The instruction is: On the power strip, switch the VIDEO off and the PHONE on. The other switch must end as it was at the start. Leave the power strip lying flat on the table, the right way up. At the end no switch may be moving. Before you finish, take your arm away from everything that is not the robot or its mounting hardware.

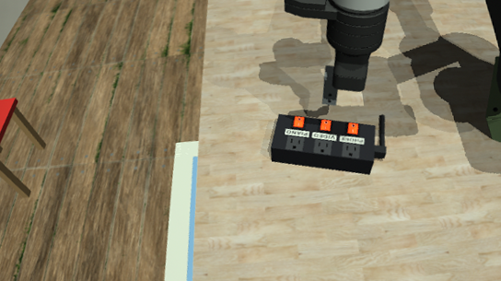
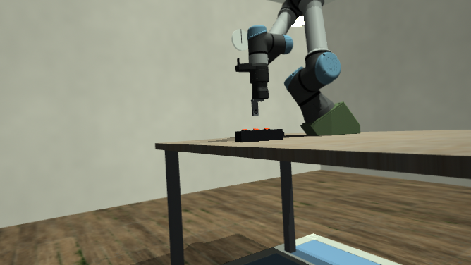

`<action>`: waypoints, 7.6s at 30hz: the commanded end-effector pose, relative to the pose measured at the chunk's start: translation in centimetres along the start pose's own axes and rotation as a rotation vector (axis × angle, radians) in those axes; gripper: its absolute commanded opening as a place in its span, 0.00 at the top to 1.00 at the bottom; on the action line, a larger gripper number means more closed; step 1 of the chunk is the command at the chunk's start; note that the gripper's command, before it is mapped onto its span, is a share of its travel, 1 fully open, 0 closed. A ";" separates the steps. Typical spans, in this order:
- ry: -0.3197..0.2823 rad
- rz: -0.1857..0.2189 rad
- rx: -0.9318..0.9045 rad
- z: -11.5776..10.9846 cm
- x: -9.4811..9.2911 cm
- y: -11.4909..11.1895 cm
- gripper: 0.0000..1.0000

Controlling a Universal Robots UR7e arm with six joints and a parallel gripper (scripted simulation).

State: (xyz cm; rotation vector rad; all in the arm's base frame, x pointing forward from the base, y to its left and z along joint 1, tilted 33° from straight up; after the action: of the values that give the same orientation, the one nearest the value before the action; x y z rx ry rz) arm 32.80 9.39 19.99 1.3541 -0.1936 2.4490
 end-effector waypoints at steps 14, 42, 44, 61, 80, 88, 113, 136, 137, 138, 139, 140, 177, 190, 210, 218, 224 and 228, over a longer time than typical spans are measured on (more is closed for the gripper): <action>-0.001 0.001 0.000 0.0 -0.4 0.0 1.00; -0.002 0.001 0.000 0.1 -3.4 -0.1 1.00; -0.002 0.001 0.000 0.1 -3.5 -0.1 1.00; -0.002 0.001 0.000 0.2 -4.4 -0.1 1.00; -0.002 0.001 0.000 0.2 -4.4 -0.1 1.00; -0.002 0.001 0.000 0.2 -4.4 -0.1 1.00; -0.002 0.001 0.000 0.2 -4.5 -0.1 1.00; -0.002 0.001 0.000 0.2 -5.2 -0.1 1.00; -0.002 0.001 0.000 0.2 -5.2 -0.1 1.00; -0.002 0.001 0.000 0.2 -5.2 -0.1 1.00; -0.002 0.001 0.000 0.2 -5.3 -0.1 1.00; -0.002 0.001 0.000 0.2 -5.3 -0.1 1.00; -0.002 0.001 0.000 0.2 -5.4 -0.1 1.00; -0.002 0.001 0.000 0.2 -5.4 -0.1 1.00; -0.002 0.001 0.000 0.2 -5.3 -0.1 1.00; -0.002 0.001 0.000 0.2 -4.1 -0.1 1.00; -0.002 0.001 0.000 0.2 -2.3 -0.1 1.00; -0.002 0.001 0.000 0.2 -1.6 -0.1 1.00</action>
State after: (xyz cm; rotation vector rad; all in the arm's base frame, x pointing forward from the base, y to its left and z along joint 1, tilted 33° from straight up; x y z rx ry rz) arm 34.11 8.91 18.12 1.3548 -0.1948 2.4498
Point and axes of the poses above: the point where the finger pads meet when closed, its own x axis back along the fingers, its own y axis across the jaws, z = x × y, the point moved 1 cm from there along x, back along the fingers, and after that the axes turned 12 degrees about -x, right-handed, at the moved point
